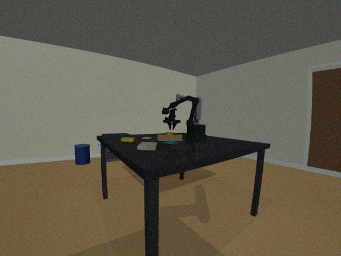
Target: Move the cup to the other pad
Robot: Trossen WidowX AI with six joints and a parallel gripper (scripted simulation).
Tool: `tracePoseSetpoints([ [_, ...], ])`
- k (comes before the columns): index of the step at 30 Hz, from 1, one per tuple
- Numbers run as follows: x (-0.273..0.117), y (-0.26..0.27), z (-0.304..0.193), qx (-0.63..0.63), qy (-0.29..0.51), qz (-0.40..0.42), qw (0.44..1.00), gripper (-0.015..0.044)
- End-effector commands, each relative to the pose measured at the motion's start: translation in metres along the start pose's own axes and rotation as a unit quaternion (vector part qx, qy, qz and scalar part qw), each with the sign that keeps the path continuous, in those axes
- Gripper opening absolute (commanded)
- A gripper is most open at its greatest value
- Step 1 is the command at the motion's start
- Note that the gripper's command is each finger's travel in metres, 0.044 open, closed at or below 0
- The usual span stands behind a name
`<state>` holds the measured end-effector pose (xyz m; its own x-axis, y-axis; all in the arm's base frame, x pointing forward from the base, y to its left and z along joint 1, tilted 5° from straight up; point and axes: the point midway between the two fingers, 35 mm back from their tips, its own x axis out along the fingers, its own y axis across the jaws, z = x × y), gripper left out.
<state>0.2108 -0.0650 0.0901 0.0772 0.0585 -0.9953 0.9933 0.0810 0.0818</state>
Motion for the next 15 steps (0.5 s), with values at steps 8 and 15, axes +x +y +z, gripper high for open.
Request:
tracePoseSetpoints([
  [8, 0.010, -0.001, 0.000, 0.009, 0.005, -0.007, 1.000, 0.0167],
  [15, 0.021, 0.000, 0.000, 0.009, 0.005, -0.006, 1.000, 0.0167],
])
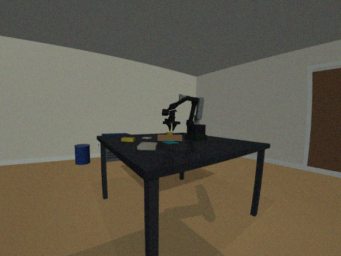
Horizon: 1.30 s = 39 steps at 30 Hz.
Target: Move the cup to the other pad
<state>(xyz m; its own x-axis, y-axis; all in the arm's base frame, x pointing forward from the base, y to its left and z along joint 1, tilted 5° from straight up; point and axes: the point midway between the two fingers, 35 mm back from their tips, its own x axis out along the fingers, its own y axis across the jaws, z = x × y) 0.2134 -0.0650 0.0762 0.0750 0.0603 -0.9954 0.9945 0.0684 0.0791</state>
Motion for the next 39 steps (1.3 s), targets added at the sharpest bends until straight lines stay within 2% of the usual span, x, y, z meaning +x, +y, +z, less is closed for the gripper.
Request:
tracePoseSetpoints([
  [1, 0.009, -0.001, -0.001, 0.003, 0.004, -0.006, 1.000, 0.0167],
  [26, 0.049, -0.004, -0.003, 0.003, 0.005, -0.006, 1.000, 0.0167],
  [34, 0.050, -0.004, -0.003, 0.003, 0.005, -0.006, 1.000, 0.0167],
  [39, 0.048, -0.003, -0.003, 0.000, 0.002, -0.003, 1.000, 0.0133],
])
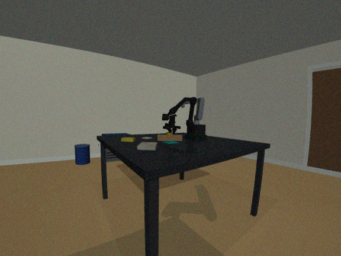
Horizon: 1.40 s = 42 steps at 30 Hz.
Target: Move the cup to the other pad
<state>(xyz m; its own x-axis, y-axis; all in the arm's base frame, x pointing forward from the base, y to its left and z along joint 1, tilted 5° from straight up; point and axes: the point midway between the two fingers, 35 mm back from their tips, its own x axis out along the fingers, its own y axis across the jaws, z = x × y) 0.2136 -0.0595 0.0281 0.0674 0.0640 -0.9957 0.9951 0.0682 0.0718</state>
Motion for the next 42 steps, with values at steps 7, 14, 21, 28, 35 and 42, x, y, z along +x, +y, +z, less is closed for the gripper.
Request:
tracePoseSetpoints([
  [7, 0.000, 0.000, 0.000, 0.000, 0.000, 0.000, 1.000, 0.0087],
  [14, 0.000, 0.000, 0.000, 0.000, 0.000, 0.000, 1.000, 0.0040],
  [21, -0.003, 0.001, 0.000, 0.000, 0.000, 0.000, 1.000, 0.0000],
  [28, -0.023, 0.003, 0.002, 0.001, 0.000, 0.000, 1.000, 0.0000],
  [35, -0.044, 0.005, 0.003, 0.001, 0.001, -0.001, 1.000, 0.0000],
  [42, -0.065, 0.006, 0.003, 0.002, 0.001, -0.001, 1.000, 0.0000],
])
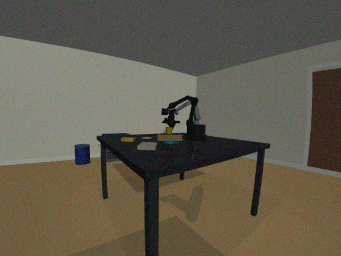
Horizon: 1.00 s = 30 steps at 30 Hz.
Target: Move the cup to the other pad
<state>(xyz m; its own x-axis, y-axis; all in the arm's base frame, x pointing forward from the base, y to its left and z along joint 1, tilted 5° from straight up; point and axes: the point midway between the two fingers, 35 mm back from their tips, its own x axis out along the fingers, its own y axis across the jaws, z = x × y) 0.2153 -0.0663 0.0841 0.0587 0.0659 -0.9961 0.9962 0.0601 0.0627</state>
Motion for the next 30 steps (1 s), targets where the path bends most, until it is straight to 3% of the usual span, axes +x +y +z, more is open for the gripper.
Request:
tracePoseSetpoints([
  [1, -0.011, 0.000, 0.000, -0.002, 0.000, 0.003, 1.000, 0.0000],
  [8, -0.029, 0.000, 0.001, -0.002, 0.001, 0.003, 1.000, 0.0000],
  [30, -0.026, 0.002, -0.002, 0.000, 0.000, 0.001, 1.000, 0.0000],
])
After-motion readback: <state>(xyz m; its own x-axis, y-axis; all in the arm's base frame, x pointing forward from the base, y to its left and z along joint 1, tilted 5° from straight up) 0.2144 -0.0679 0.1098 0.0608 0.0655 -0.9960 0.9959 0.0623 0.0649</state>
